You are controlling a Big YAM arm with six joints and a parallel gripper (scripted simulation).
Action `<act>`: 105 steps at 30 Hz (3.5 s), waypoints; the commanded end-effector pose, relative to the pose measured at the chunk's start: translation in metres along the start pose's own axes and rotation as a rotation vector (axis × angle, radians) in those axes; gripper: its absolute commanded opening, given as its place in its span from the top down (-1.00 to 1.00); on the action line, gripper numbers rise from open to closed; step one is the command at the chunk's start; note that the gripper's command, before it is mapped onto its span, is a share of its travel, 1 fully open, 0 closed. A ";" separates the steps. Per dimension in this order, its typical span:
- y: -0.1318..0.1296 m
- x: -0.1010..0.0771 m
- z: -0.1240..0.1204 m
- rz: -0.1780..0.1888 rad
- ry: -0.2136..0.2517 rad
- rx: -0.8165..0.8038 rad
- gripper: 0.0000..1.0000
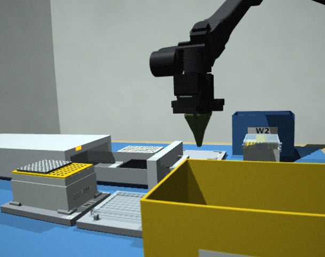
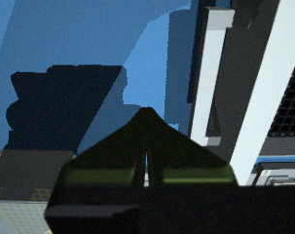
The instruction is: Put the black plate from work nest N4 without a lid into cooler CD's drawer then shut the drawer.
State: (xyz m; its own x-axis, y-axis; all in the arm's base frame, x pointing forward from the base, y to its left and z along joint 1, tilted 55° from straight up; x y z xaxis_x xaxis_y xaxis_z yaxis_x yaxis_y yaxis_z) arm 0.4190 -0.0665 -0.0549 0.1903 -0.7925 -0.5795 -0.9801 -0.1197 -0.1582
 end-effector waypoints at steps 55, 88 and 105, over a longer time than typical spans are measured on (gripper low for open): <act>0.002 0.051 -0.005 0.012 -0.001 -0.007 1.00; -0.006 0.052 -0.005 0.018 -0.001 0.002 1.00; -0.031 0.039 0.010 -0.011 -0.006 -0.021 1.00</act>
State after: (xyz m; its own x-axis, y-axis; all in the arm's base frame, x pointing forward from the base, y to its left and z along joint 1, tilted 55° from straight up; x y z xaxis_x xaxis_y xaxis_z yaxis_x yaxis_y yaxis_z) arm 0.4512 -0.1039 -0.0782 0.1812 -0.7936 -0.5808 -0.9822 -0.1159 -0.1480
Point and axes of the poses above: the point where the finger pads meet when closed, its own x axis out along the fingers, its own y axis across the jaws, z = x × y, the point moved 4 cm from there along -x, back along the fingers, and after that the axes turned 5 degrees about x, right-handed, at the moved point
